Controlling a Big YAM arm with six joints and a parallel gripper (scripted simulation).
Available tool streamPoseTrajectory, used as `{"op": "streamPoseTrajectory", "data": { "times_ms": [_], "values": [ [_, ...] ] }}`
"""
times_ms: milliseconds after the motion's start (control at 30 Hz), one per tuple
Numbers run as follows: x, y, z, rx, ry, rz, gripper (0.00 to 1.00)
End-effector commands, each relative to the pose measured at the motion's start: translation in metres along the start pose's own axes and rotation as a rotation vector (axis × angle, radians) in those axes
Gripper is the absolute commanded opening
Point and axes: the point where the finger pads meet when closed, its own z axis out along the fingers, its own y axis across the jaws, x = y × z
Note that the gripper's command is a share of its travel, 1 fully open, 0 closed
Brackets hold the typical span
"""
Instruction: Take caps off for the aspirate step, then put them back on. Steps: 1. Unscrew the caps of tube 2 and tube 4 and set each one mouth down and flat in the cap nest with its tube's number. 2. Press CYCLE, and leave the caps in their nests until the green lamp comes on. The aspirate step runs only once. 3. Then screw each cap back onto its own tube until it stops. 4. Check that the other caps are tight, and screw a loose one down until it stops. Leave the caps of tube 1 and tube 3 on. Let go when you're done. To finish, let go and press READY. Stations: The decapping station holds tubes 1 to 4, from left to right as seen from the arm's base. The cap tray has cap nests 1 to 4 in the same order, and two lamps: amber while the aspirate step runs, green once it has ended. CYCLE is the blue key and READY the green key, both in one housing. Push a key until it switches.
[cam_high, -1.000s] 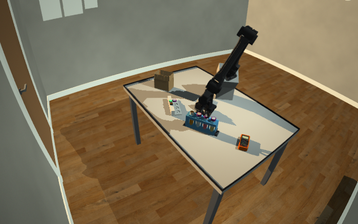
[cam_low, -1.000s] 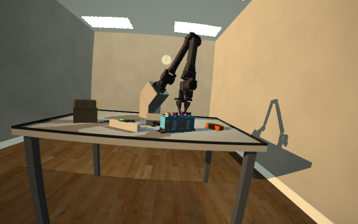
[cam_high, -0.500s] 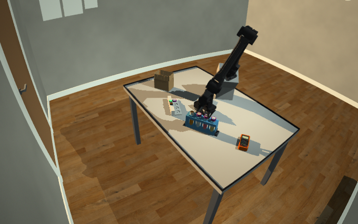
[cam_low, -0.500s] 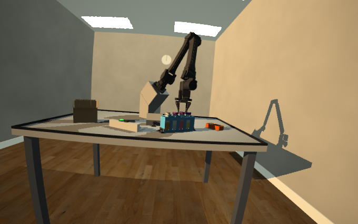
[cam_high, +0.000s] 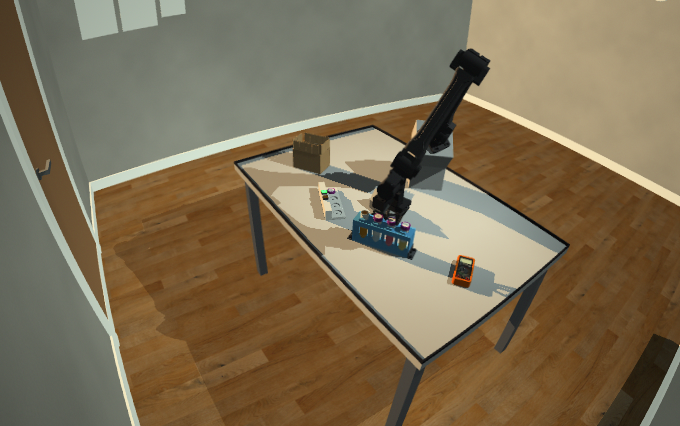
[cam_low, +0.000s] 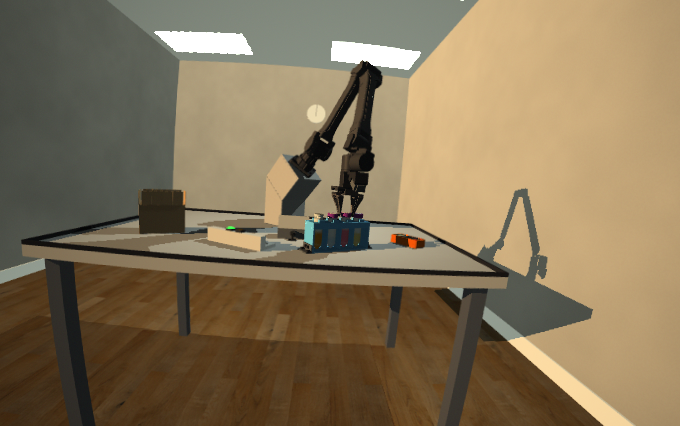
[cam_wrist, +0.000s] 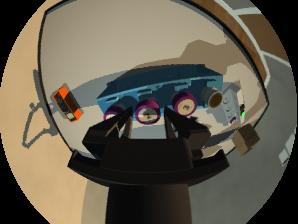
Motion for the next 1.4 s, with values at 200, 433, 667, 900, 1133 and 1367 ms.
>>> {"op": "streamPoseTrajectory", "data": {
  "times_ms": [200, 433, 667, 900, 1133, 1367],
  "values": [
    [-0.0126, 0.008, -0.0047, -0.009, -0.026, -0.391, 0.49],
    [-0.0156, 0.0091, -0.0049, -0.006, -0.028, -0.672, 0.49],
    [-0.0167, 0.0085, -0.005, -0.002, -0.029, -0.871, 0.49],
    [-0.0156, 0.0077, -0.0038, -0.001, -0.023, -1.148, 0.49],
    [-0.0145, 0.0073, -0.0025, -0.002, -0.018, -1.426, 0.49],
    [-0.0138, 0.0076, -0.0015, -0.003, -0.015, -1.625, 0.49]
  ]
}}
